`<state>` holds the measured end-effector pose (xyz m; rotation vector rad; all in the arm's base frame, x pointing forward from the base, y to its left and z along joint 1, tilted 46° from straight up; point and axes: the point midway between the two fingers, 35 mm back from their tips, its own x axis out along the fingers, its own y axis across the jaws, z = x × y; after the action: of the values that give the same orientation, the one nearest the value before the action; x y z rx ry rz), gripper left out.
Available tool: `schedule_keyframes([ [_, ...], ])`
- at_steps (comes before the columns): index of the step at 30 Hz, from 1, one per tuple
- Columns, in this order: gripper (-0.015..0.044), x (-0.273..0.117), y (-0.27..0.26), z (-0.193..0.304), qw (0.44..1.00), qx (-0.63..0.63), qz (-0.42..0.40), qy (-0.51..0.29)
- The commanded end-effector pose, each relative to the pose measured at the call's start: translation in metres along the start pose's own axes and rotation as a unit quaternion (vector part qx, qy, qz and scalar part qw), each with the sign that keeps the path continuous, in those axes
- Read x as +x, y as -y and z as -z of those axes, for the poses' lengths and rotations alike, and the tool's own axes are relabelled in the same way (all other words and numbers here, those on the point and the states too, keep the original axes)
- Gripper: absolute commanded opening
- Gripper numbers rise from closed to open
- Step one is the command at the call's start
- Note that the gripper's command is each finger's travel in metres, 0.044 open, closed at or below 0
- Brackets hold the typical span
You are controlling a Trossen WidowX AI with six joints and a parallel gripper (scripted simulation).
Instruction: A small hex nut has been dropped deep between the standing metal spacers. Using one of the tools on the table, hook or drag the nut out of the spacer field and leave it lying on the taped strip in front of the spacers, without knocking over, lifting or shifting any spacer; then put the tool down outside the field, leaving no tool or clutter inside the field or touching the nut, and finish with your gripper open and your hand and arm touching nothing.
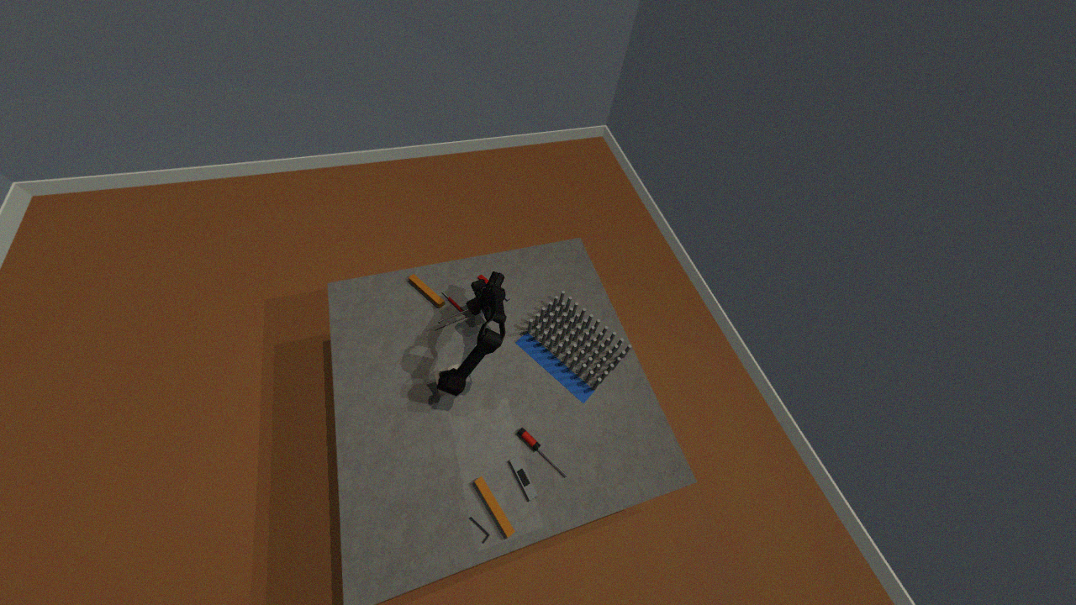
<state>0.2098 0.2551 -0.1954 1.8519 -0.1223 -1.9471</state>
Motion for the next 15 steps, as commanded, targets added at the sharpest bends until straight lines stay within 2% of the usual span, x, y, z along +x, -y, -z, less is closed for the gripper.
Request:
schedule_keyframes([
  [1,0.0,-0.003,0.0,0.001,1.0,0.008,0.004,-0.007],
  [15,0.0,0.017,-0.008,0.002,1.0,0.008,0.003,-0.006],
])
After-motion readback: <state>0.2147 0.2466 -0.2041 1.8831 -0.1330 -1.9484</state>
